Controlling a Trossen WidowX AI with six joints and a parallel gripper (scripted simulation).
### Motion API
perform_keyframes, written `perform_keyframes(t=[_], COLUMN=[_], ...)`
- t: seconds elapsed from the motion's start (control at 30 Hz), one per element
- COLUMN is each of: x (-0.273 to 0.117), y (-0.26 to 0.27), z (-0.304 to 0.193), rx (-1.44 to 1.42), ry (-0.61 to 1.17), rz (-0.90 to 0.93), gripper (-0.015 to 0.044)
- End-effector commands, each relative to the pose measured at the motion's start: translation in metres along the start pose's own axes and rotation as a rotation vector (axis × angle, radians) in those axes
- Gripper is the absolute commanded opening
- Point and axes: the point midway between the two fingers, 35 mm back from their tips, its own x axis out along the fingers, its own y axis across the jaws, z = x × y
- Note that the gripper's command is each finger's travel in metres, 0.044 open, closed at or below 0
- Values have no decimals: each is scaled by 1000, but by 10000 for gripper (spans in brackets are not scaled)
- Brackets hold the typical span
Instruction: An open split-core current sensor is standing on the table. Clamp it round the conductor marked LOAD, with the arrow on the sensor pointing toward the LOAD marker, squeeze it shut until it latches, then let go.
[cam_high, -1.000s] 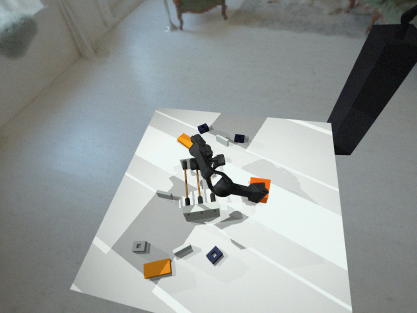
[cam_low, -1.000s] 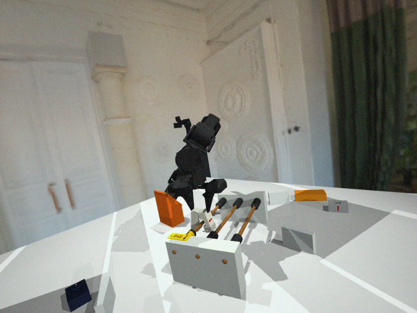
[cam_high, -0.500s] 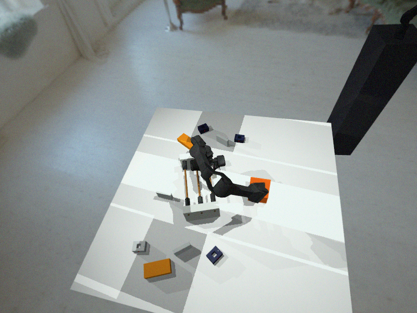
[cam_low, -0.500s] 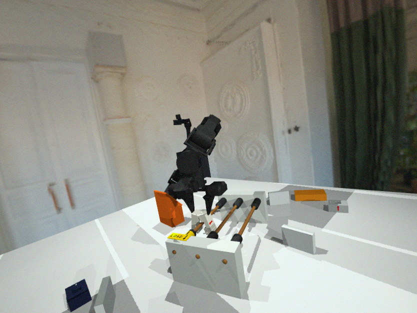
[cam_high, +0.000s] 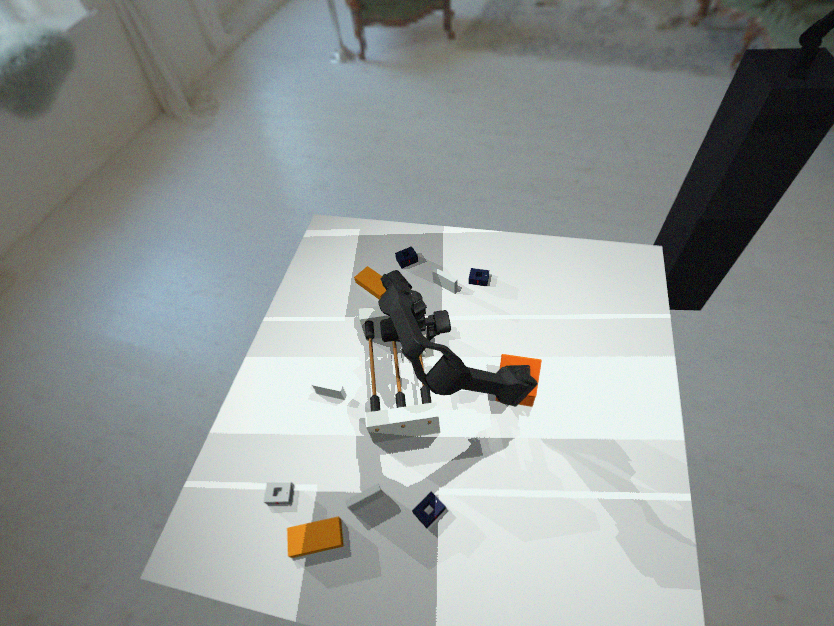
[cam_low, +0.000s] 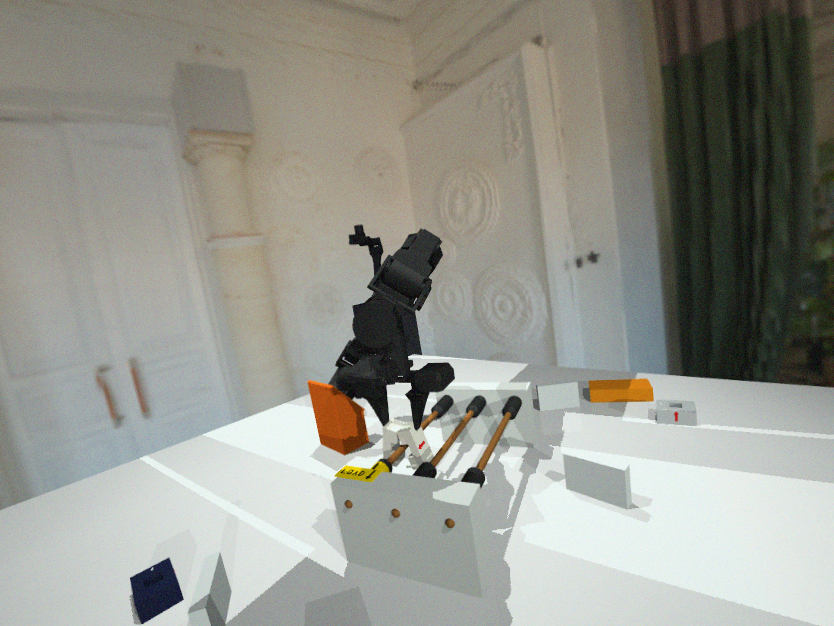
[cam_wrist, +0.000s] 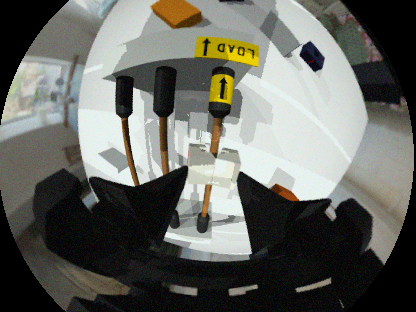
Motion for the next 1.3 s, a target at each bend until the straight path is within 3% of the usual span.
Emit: perform_keyframes(t=[0.0,0.63,1.17,1.27], x=[0,0,0,0], y=[0,0,0,0], z=[0,0,0,0], rx=[-1,-1,-1,-1], ry=[0,0,0,0], rz=[-1,-1,-1,-1], gripper=[0,0,420,440])
